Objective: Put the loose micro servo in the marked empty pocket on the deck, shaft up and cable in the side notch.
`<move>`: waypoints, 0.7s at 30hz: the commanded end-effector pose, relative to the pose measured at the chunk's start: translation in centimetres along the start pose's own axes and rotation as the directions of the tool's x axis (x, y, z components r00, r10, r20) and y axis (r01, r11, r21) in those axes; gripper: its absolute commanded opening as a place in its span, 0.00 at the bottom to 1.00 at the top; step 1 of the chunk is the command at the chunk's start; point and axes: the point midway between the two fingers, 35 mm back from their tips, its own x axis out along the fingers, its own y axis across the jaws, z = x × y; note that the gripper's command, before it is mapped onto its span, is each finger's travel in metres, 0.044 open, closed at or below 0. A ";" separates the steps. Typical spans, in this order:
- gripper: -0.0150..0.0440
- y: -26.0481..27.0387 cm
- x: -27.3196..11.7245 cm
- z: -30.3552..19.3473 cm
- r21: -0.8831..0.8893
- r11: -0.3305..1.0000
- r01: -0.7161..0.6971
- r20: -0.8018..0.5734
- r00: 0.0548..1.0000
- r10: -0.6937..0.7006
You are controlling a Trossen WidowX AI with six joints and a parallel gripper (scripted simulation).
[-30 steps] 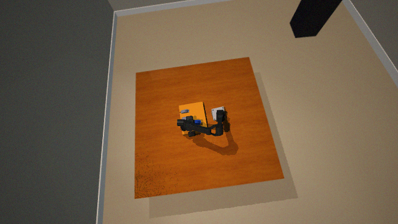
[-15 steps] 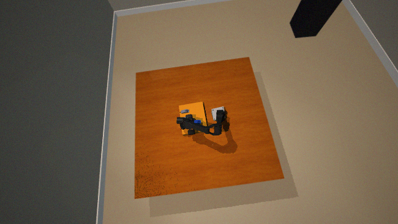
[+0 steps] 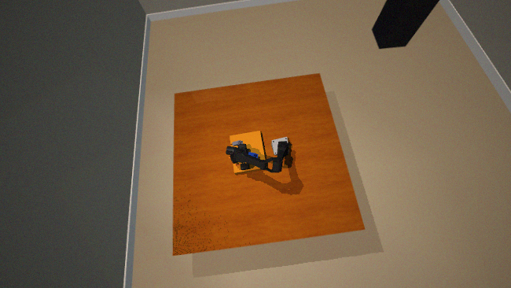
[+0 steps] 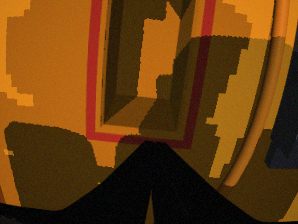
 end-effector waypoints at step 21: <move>0.25 -4.3 0.0 -0.3 0.002 1.000 0.002 0.001 1.000 -0.002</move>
